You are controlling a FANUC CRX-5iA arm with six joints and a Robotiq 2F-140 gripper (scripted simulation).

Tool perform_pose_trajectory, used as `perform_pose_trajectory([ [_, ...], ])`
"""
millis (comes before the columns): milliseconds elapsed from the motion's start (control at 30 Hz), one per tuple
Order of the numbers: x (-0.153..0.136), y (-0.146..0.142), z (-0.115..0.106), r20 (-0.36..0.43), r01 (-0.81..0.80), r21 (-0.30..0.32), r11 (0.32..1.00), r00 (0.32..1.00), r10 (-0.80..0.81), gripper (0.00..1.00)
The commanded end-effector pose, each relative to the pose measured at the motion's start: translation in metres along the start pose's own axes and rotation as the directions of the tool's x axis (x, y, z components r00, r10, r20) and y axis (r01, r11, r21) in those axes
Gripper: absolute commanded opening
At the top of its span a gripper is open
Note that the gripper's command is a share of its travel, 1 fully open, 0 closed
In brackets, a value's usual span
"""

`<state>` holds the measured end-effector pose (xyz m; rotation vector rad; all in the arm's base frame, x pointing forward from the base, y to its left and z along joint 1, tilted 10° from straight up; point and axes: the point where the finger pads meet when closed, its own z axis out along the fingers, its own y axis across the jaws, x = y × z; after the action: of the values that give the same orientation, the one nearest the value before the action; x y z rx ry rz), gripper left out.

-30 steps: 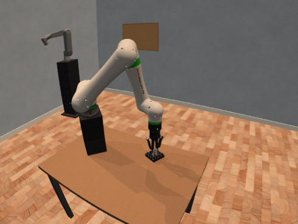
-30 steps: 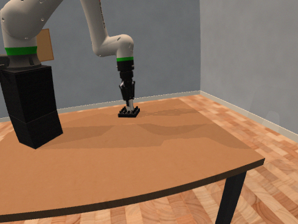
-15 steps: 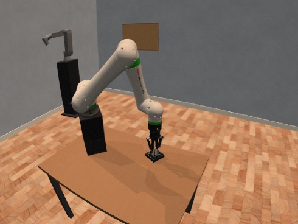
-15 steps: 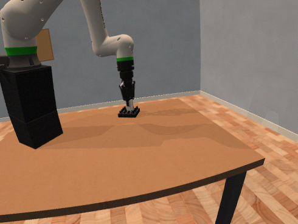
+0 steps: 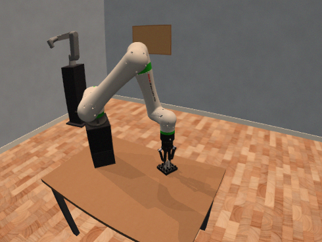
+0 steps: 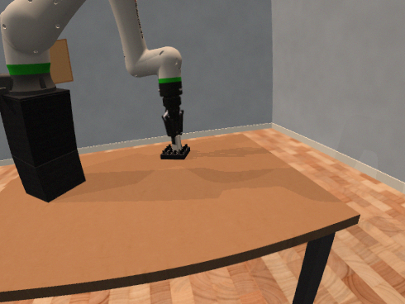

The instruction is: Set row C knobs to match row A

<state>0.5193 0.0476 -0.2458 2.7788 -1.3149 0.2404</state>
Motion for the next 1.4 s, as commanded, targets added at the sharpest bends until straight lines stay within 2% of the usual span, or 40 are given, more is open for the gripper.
perform_pose_trajectory([
  [0, 0.0001, -0.0001, -0.0001, 0.0, 0.0, 0.0, 1.0, 1.0, 0.0, 0.12],
  [100, 0.0001, -0.0001, -0.0001, 0.0, 0.0, 0.0, 1.0, 1.0, 0.0, 0.12],
  [133, 0.0001, -0.0001, -0.0001, 0.0, 0.0, 0.0, 1.0, 1.0, 0.0, 0.05],
  [1367, 0.0001, -0.0001, -0.0001, 0.0, -0.004, 0.0, 1.0, 1.0, 0.004, 0.05],
])
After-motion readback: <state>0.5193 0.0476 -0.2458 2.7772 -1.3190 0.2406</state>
